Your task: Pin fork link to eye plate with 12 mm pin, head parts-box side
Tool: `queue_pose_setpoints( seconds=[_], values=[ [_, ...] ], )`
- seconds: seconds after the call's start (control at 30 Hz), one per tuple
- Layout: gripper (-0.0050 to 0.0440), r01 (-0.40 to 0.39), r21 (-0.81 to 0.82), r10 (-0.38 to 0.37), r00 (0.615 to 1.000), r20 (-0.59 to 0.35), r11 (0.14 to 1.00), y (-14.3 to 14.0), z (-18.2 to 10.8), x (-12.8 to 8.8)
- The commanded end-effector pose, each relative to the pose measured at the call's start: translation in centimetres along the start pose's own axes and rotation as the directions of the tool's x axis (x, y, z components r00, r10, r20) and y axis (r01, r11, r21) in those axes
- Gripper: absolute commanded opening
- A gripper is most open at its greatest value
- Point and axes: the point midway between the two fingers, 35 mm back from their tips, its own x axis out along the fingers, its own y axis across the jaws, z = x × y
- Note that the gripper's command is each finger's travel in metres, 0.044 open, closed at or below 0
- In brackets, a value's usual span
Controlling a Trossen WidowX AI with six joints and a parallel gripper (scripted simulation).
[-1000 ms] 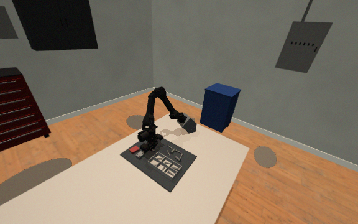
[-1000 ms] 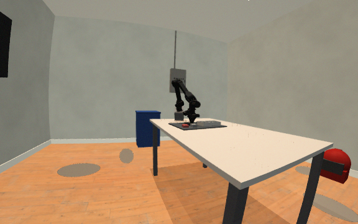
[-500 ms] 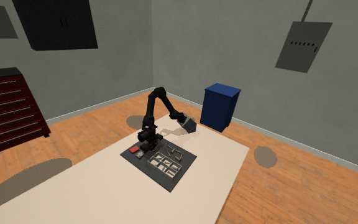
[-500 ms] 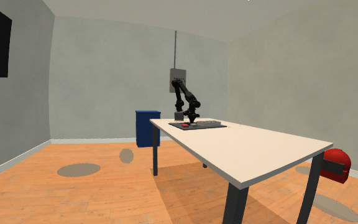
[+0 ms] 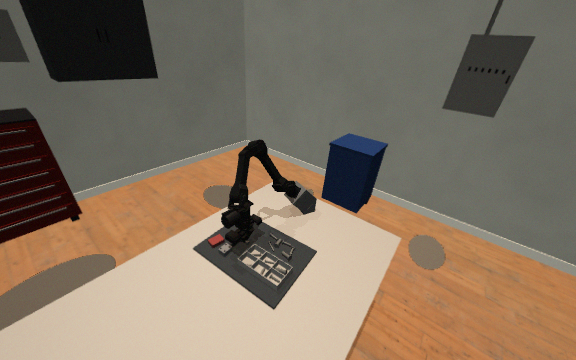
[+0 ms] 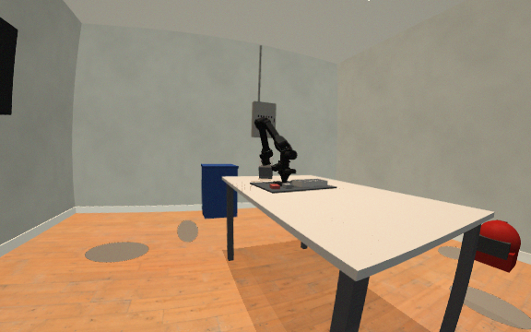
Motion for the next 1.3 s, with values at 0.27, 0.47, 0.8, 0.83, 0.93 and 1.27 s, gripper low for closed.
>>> queue_pose_setpoints(
  seconds=[0.27,0.47,0.8,0.83,0.93,1.27],
  values=[
    [0.0018,-0.001,-0.003,0.001,1.0,-0.017,1.0,-0.03,0.05,-0.04],
    [0.0018,-0.001,-0.003,0.001,1.0,-0.024,1.0,-0.04,0.07,-0.06],
    [0.0018,-0.001,-0.004,0.001,0.999,-0.037,1.0,-0.07,0.12,-0.09],
    [0.0018,-0.001,-0.004,0.001,0.999,-0.037,1.0,-0.07,0.12,-0.09],
    [0.0018,-0.001,-0.005,0.001,0.999,-0.04,1.0,-0.03,0.18,-0.07],
    [0.0018,-0.001,-0.005,0.001,0.999,-0.04,1.0,-0.07,0.64,-0.09]
  ],
)
